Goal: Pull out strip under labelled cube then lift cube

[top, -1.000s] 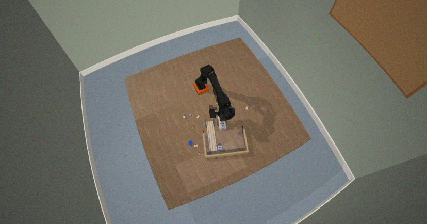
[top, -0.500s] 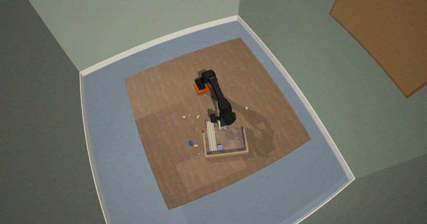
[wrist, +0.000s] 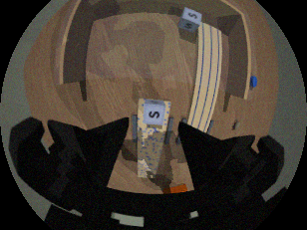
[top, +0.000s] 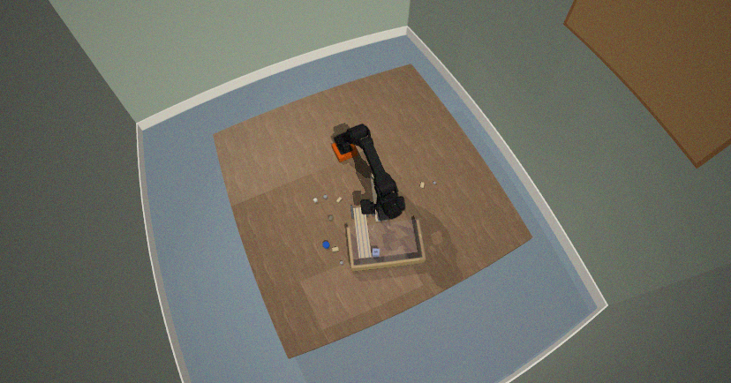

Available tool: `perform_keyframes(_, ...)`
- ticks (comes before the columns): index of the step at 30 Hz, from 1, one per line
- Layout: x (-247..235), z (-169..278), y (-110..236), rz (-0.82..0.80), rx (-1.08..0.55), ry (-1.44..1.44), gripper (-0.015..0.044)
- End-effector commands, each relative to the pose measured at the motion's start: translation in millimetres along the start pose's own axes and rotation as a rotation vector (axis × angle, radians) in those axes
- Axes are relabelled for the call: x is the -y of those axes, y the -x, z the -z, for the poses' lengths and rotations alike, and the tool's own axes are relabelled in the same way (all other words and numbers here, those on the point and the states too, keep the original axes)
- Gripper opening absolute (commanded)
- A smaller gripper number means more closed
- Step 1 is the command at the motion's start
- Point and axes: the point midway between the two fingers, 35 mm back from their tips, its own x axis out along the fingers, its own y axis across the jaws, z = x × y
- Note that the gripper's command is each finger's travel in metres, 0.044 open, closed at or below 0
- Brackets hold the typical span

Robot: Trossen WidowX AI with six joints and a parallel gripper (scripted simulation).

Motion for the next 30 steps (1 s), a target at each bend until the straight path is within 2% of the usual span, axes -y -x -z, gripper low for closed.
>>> perform_keyframes(1, 0.1, -2.1, -7.1, 0.003, 0.003, 0.006, 0.025)
perform_keyframes(30, 0.3, -0.9, -48.6, 0.003, 0.003, 0.006, 0.025)
